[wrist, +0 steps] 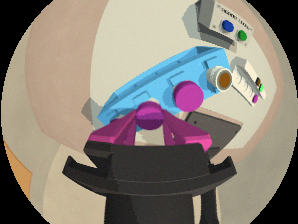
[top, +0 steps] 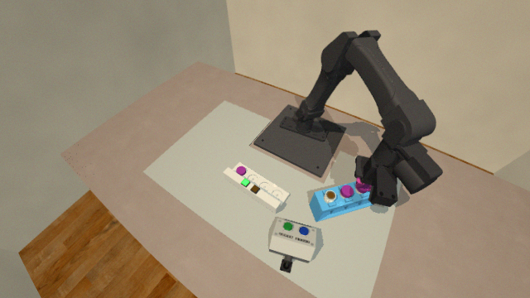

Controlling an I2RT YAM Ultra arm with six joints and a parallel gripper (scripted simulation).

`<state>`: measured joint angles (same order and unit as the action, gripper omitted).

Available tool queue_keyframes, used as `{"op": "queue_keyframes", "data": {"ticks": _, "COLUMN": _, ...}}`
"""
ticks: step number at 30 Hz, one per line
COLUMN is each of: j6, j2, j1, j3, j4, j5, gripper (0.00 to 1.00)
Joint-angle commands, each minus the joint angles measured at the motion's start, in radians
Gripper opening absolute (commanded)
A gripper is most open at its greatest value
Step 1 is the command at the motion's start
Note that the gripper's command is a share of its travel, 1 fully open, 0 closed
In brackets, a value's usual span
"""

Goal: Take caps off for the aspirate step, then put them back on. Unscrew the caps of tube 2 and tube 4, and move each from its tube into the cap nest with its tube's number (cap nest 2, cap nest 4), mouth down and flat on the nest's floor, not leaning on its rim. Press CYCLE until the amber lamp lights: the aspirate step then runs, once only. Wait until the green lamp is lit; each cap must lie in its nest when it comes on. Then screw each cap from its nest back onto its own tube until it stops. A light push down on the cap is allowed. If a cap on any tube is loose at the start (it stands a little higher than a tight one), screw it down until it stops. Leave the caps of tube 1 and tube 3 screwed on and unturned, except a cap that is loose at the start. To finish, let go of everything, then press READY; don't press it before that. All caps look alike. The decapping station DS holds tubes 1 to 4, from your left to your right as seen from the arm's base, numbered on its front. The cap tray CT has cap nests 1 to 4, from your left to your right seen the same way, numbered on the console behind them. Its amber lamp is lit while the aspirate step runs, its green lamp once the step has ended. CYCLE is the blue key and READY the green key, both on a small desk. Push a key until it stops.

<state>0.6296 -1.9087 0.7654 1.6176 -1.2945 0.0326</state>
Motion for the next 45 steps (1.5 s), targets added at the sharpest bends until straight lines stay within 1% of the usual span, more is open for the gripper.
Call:
{"op": "queue_keyframes", "data": {"ticks": 1, "j6": 0.174, "j2": 0.007, "j1": -0.001, "j3": 0.003, "j4": 0.001, "j5": -0.002, "gripper": 0.00}}
{"op": "queue_keyframes", "data": {"ticks": 16, "j6": 0.925, "j2": 0.007, "j1": 0.000, "j3": 0.001, "j4": 0.003, "j5": -0.002, "gripper": 0.00}}
{"op": "queue_keyframes", "data": {"ticks": 18, "j6": 0.925, "j2": 0.007, "j1": 0.000, "j3": 0.001, "j4": 0.003, "j5": -0.002, "gripper": 0.00}}
{"op": "queue_keyframes", "data": {"ticks": 22, "j6": 1.115, "j2": 0.007, "j1": 0.000, "j3": 0.001, "j4": 0.003, "j5": -0.002, "gripper": 0.00}}
{"op": "queue_keyframes", "data": {"ticks": 29, "j6": 1.115, "j2": 0.007, "j1": 0.000, "j3": 0.001, "j4": 0.003, "j5": -0.002, "gripper": 0.00}}
{"op": "queue_keyframes", "data": {"ticks": 30, "j6": 1.115, "j2": 0.007, "j1": 0.000, "j3": 0.001, "j4": 0.003, "j5": -0.002, "gripper": 0.49}}
{"op": "queue_keyframes", "data": {"ticks": 42, "j6": 1.115, "j2": 0.007, "j1": -0.001, "j3": 0.001, "j4": 0.003, "j5": -0.002, "gripper": 0.49}}
{"op": "queue_keyframes", "data": {"ticks": 45, "j6": 0.865, "j2": 0.007, "j1": 0.000, "j3": 0.002, "j4": 0.002, "j5": -0.002, "gripper": 0.49}}
